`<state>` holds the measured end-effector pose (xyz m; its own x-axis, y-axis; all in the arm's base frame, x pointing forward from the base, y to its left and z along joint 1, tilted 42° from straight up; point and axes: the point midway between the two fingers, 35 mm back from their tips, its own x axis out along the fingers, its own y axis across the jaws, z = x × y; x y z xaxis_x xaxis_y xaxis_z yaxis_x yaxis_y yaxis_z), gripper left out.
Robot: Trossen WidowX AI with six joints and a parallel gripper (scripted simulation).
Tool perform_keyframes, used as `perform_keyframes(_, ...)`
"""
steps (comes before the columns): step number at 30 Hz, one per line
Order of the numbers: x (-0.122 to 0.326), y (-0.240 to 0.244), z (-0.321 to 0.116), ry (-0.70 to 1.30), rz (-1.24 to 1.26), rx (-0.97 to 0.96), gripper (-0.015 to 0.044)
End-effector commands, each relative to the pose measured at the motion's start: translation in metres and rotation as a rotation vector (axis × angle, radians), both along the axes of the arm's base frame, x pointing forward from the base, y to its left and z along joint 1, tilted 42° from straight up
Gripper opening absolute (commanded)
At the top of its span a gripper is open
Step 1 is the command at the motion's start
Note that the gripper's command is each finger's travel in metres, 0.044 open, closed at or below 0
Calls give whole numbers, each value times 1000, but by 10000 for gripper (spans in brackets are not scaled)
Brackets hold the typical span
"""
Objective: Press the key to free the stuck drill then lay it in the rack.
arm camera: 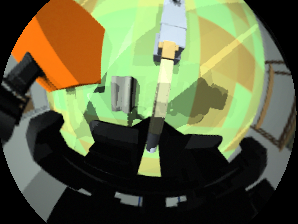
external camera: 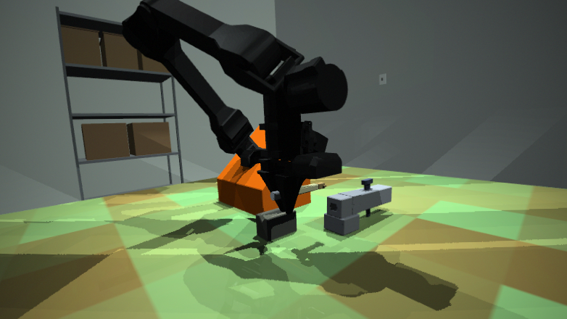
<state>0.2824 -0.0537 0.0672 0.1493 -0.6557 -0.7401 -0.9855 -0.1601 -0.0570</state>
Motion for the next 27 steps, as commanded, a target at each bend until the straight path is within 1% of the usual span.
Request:
perform_keyframes(1, 2, 0, 3, -11, -5, -2, 0)
perform_keyframes(18, 3, 0, 5, -11, -5, -2, 0)
perform_keyframes(27, -9, -6, 4, -11, -5, -3, 0)
